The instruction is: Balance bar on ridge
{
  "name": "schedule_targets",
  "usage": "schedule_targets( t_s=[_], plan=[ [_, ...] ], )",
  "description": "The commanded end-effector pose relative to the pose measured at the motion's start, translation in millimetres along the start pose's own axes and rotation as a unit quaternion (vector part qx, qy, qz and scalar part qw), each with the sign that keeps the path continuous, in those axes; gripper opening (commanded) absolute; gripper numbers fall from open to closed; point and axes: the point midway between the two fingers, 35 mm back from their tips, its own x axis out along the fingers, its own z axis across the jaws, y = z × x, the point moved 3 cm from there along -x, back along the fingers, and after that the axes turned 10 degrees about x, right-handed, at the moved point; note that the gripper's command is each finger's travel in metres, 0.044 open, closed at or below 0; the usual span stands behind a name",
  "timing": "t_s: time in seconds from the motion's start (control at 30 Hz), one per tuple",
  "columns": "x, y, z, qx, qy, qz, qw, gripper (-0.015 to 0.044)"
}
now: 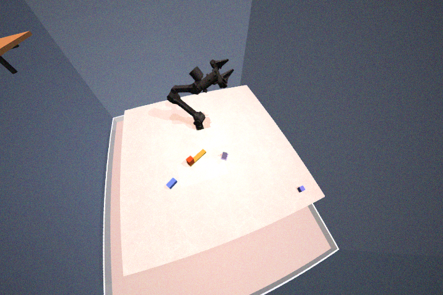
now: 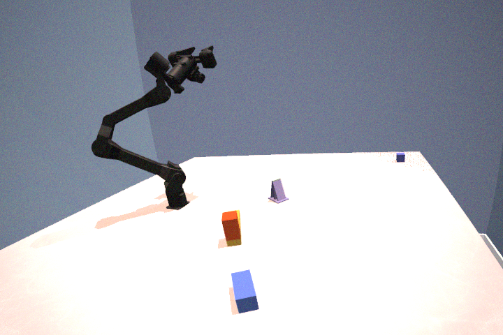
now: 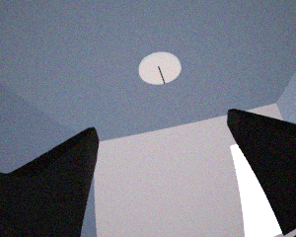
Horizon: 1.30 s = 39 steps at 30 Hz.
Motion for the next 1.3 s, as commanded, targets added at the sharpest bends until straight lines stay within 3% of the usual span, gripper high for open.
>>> schedule_targets(
  t_s=[0.0, 0.1, 0.6, 1.27],
  plan=[
    [0, 0, 1, 0.000, -0.003, -0.001, 1.000, 0.0374],
    [5, -3, 18, 0.005, -0.041, -0.012, 0.999, 0.0315],
    [3, -14, 132, 0.046, -0.289, -0.061, 0.954, 0.0315],
    [-78, -10, 256, 0.127, -0.588, -0.073, 0.795, 0.0315]
  ],
)
